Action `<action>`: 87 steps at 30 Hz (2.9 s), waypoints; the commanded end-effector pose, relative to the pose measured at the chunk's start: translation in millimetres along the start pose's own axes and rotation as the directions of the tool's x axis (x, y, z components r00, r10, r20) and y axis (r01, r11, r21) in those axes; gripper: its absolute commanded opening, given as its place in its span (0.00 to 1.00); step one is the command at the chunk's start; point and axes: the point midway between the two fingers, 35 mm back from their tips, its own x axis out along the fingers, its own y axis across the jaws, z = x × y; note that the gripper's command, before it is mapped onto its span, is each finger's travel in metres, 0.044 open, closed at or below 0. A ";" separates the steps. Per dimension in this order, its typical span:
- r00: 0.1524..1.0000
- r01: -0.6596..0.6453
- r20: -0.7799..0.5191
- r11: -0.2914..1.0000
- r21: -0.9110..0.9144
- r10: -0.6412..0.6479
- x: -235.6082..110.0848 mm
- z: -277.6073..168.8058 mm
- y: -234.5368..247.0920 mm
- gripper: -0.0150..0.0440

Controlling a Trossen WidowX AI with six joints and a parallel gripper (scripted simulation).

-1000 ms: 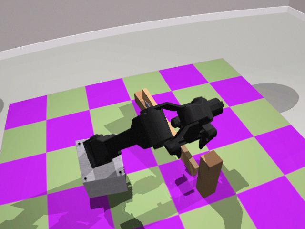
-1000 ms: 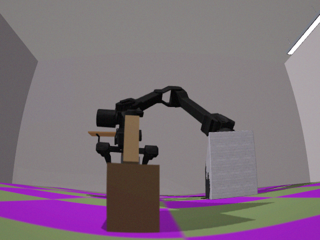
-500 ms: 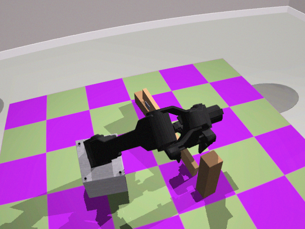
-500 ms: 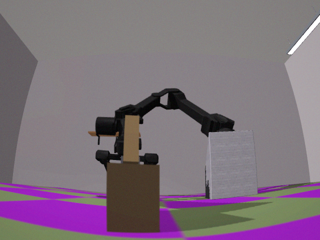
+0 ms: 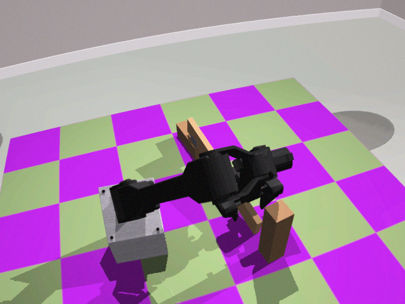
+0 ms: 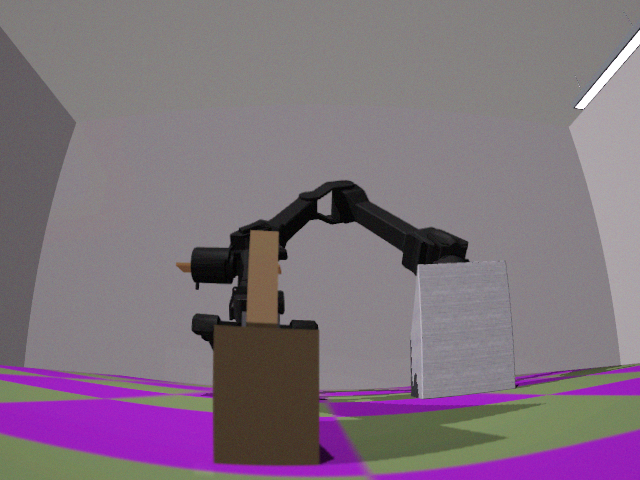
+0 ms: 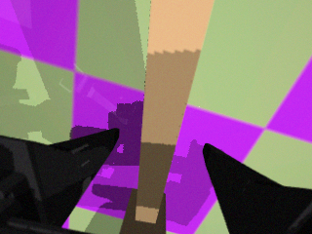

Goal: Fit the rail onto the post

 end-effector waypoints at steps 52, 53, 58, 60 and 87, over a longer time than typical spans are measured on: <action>1.000 -0.011 -0.004 1.000 -0.012 0.011 -6.8 1.8 1.8 0.25; 1.000 -0.011 -0.004 1.000 -0.012 0.011 -7.4 1.8 1.6 0.25; 1.000 -0.011 -0.004 1.000 -0.012 0.011 -9.9 1.8 0.9 0.25; 1.000 -0.011 -0.004 1.000 -0.012 0.011 -10.9 1.9 0.7 0.25; 1.000 -0.010 -0.004 1.000 -0.012 0.010 -24.4 2.0 -1.1 0.25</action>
